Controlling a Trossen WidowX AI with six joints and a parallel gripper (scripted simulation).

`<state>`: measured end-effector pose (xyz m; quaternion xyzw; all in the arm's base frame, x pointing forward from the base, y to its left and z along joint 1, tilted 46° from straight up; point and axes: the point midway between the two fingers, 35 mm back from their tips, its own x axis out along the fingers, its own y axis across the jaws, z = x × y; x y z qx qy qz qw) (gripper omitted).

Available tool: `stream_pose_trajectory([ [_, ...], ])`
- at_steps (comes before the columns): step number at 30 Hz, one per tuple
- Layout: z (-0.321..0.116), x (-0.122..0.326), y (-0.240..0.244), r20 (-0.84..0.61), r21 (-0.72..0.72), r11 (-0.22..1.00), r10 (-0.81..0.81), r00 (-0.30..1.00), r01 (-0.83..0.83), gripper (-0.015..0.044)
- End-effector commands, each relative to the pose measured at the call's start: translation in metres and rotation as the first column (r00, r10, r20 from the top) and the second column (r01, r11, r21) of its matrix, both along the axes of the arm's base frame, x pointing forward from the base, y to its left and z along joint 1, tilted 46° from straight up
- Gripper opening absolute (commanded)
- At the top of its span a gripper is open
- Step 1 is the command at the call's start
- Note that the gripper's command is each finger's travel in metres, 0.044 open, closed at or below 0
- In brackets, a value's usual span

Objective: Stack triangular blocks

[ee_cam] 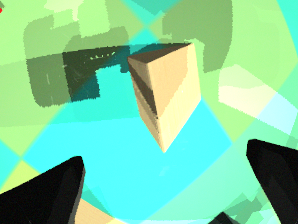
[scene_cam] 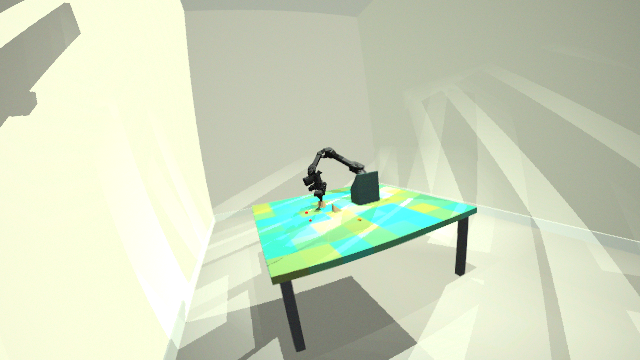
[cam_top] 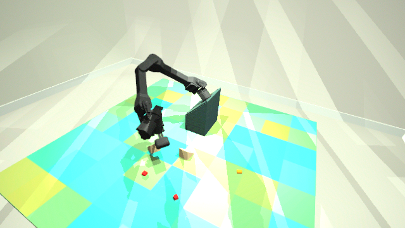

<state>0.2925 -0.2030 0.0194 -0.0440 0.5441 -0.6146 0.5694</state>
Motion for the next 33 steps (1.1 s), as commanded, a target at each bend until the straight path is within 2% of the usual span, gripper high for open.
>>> stream_pose_trajectory([
  [1, 0.005, 0.017, 0.009, 0.509, -0.235, 0.883, -0.244, 0.826, 0.406, 0.0440],
  [11, 0.006, 0.023, 0.014, 0.769, -0.244, 0.748, -0.238, 0.593, 0.618, 0.0440],
  [21, 0.007, 0.029, 0.019, 0.946, -0.152, 0.604, -0.139, 0.291, 0.782, 0.0440],
  [33, 0.007, 0.029, 0.019, 0.949, -0.149, 0.601, -0.136, 0.285, 0.785, 0.0440],
])
